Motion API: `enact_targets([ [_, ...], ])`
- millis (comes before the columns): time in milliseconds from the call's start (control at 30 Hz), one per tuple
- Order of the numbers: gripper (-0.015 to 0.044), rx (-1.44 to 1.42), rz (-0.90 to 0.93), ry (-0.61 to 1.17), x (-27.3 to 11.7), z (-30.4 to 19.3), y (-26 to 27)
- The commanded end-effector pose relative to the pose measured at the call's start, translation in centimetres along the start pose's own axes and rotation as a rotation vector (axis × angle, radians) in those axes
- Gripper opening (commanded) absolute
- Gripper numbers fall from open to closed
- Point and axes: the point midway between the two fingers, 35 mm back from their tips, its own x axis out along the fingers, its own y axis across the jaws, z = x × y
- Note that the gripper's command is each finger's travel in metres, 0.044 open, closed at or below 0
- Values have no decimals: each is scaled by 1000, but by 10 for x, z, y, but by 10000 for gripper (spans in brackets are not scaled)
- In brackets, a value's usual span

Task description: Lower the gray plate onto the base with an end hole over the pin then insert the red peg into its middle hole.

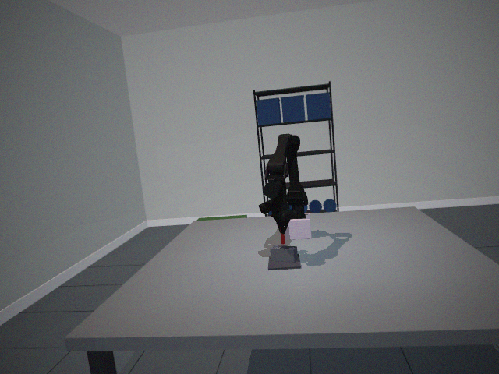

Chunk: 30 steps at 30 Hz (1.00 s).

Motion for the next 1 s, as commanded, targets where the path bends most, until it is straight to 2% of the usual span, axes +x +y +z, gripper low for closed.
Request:
enact_targets([
  [0,0,-3,-2,3,0,0,0],
  [467,0,0,0,0,1,0,0],
  [967,0,-3,-2,3,18,-1,-2],
])
